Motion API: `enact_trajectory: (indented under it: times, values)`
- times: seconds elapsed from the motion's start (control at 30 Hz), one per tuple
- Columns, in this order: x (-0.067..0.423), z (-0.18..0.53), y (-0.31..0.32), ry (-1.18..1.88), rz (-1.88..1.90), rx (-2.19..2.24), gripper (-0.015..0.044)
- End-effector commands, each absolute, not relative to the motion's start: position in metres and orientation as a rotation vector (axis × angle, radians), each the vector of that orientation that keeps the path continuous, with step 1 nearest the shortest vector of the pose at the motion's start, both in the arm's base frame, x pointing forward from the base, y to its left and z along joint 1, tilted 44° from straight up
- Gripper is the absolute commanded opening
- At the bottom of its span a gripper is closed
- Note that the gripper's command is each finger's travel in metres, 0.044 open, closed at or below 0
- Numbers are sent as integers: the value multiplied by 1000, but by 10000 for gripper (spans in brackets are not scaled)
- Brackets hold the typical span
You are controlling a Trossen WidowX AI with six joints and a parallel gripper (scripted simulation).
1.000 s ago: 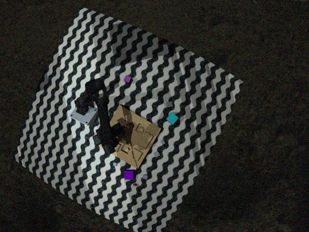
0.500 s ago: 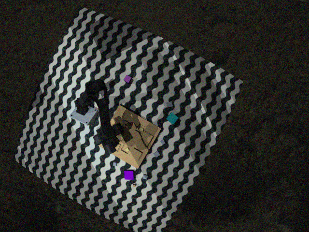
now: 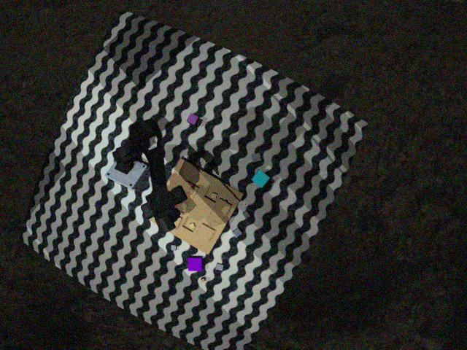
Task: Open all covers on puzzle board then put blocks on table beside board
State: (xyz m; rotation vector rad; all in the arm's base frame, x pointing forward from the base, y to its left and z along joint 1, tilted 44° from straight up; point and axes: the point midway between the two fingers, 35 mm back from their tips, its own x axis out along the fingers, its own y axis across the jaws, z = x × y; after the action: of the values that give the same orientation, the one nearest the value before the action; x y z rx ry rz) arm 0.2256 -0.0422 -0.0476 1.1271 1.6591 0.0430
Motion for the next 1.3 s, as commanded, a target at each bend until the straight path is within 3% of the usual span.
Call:
enact_trajectory:
  times: [0.0,1.27]
  values:
    - [226,-46,-44,1659,44,1126,80]
    - [224,-7,-80,1666,41,1132,80]
